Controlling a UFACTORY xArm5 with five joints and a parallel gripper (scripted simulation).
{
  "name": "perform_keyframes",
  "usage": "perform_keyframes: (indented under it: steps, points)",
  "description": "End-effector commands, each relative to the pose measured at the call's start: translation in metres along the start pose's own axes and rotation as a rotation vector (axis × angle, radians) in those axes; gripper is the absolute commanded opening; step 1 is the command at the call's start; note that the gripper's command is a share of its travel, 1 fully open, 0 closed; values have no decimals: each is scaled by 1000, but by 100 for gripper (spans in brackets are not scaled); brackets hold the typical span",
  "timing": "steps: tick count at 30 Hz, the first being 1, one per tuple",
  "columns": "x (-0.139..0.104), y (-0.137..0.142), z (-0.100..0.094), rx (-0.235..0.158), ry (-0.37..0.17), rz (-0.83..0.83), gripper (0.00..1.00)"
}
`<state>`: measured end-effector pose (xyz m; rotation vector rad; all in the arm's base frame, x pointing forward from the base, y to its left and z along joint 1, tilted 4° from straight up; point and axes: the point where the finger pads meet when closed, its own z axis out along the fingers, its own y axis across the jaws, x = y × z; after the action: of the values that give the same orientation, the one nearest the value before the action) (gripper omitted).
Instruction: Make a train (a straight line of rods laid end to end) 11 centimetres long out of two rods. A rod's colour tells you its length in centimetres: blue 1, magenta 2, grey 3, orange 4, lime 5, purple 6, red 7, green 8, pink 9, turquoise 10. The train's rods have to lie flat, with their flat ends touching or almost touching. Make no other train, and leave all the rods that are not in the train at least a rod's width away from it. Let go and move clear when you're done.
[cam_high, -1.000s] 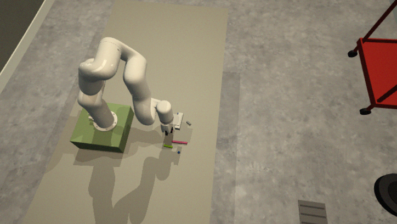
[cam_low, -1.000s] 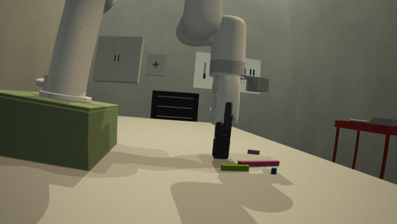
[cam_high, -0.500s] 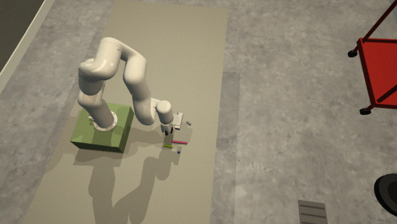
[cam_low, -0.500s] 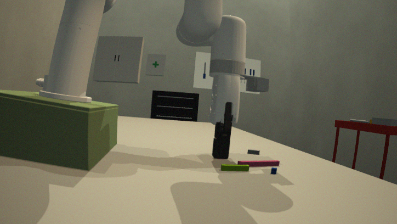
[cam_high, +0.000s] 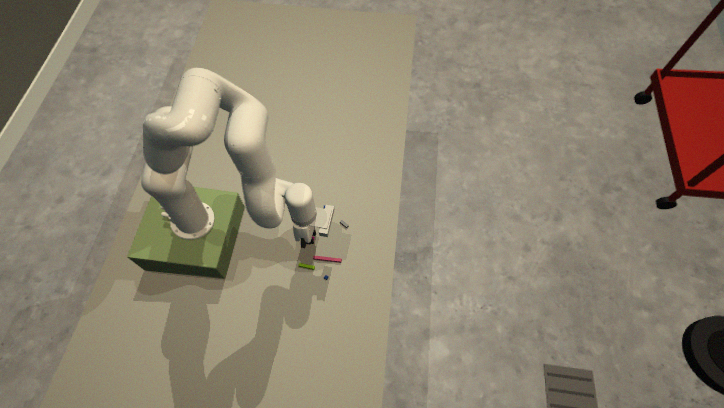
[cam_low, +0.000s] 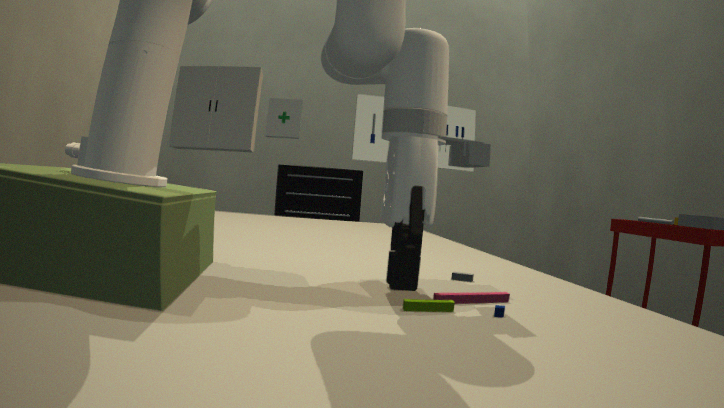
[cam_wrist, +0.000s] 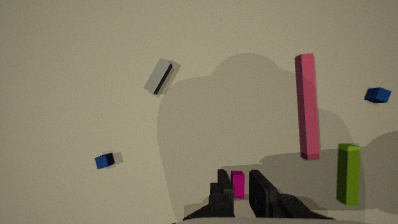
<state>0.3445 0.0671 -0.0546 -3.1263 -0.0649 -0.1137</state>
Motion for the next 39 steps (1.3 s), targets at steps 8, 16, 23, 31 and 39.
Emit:
perform_keyframes:
  steps: [8, 16, 23, 31, 39]
  points:
    - [1, 0, -1, 0, 3, 0, 24]
    - [1, 1, -15, 0, 3, 0, 24]
    - [1, 0, -38, 0, 3, 0, 24]
    - [1, 0, -78, 1, 3, 0, 24]
    - [1, -1, -89, 1, 3, 0, 24]
